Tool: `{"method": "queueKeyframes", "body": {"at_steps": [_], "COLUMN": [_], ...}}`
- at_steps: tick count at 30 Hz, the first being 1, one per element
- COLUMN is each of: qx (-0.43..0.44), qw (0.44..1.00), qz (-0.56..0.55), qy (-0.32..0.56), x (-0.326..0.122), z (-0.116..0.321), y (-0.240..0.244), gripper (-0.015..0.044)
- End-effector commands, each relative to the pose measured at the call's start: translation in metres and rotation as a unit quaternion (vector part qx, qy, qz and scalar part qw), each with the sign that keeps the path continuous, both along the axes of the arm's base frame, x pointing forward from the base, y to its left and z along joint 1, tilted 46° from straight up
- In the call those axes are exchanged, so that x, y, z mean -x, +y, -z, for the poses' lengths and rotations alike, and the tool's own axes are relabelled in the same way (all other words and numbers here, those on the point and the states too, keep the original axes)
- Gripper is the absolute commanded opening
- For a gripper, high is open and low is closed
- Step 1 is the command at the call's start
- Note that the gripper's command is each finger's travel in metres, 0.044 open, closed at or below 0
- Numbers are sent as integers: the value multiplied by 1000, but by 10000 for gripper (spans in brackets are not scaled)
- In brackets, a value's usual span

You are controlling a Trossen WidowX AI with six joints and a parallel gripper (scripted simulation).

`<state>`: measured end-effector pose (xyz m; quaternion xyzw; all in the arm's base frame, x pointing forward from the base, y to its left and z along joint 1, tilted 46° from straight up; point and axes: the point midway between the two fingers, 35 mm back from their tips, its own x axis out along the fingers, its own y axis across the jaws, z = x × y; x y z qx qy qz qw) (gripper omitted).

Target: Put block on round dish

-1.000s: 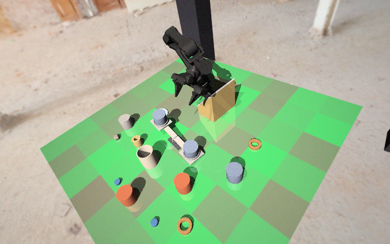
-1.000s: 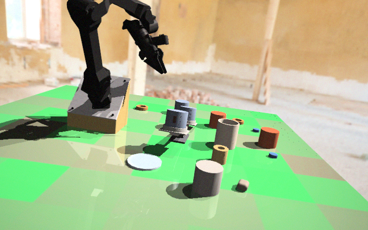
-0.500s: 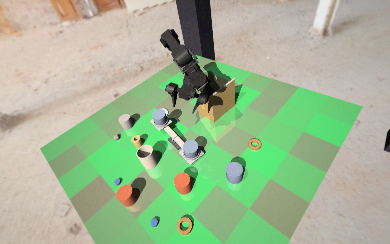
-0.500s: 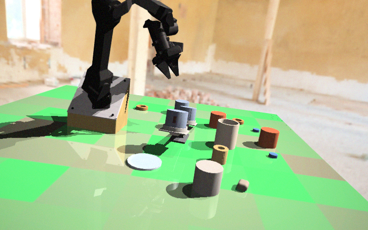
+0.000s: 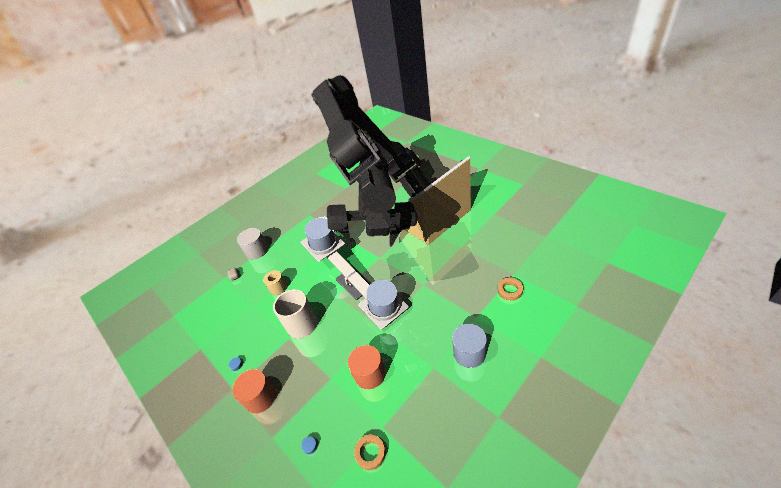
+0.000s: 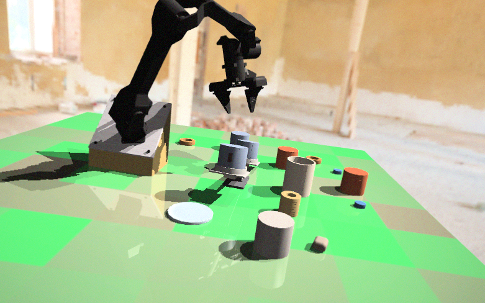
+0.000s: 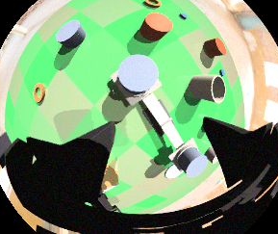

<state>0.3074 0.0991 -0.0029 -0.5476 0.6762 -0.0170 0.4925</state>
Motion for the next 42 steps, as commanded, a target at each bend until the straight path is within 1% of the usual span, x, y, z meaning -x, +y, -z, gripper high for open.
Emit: {"method": "queueKeyframes", "body": {"at_steps": [1, 12, 15, 42], "qx": [-2, -39, -50, -51], "qw": [998, 970, 960, 959], "qz": [-14, -72, -86, -87], "qy": [63, 230, 263, 265], "x": [-8, -33, -38, -34], "z": [16, 61, 71, 96], "y": [-5, -21, -25, -49], "gripper": [440, 440, 440, 440]}}
